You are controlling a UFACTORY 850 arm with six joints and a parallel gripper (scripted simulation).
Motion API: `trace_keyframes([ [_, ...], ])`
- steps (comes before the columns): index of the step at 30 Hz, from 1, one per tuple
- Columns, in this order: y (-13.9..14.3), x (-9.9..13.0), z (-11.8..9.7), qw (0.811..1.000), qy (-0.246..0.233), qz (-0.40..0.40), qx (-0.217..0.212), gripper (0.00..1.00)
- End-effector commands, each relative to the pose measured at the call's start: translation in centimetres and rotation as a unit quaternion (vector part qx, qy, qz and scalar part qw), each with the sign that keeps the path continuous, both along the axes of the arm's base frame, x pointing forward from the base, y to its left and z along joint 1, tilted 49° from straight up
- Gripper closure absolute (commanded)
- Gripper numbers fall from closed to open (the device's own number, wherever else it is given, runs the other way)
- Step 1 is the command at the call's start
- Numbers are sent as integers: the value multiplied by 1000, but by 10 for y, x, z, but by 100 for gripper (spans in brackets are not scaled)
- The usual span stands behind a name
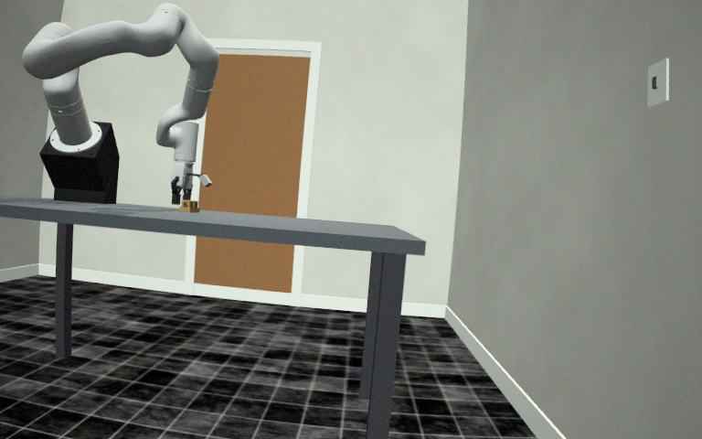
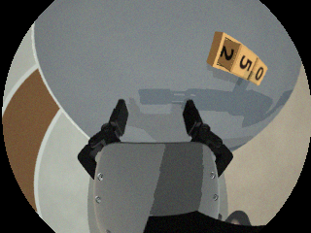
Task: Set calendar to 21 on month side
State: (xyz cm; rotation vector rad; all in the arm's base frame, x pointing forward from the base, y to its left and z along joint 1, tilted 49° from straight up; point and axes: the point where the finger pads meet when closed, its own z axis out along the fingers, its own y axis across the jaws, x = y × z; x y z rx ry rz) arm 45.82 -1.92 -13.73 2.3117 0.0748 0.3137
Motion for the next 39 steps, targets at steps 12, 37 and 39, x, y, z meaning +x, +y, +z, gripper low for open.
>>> trace_keyframes([
  [12,1,0,0,1000,0,0,0,0],
  [37,2,0,2,1000,0,0,0,0],
  [39,5,-1,5,1000,0,0,0,0],
])
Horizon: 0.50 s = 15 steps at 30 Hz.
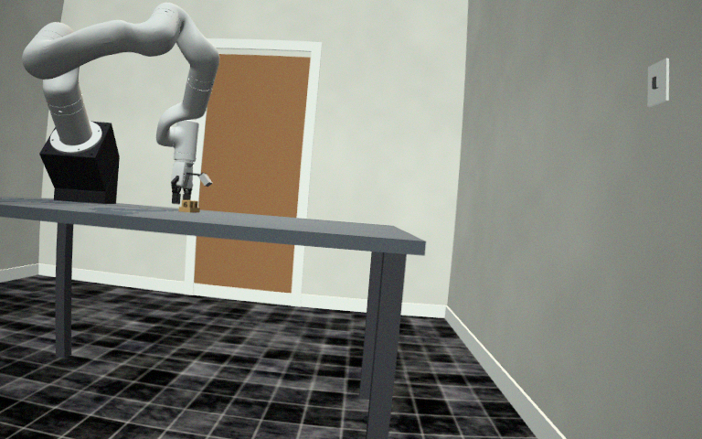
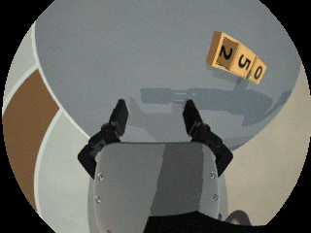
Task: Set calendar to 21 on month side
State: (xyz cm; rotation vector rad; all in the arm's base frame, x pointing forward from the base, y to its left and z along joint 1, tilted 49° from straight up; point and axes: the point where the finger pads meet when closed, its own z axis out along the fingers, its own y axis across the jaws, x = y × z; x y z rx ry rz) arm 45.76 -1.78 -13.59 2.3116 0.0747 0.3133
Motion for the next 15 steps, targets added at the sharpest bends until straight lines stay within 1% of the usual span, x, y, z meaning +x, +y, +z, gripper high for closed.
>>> trace_keyframes([
  [1,6,-1,5,1000,0,0,0,0],
  [8,22,-7,20,1000,0,0,0,0],
  [15,25,-8,23,1000,0,0,0,0],
])
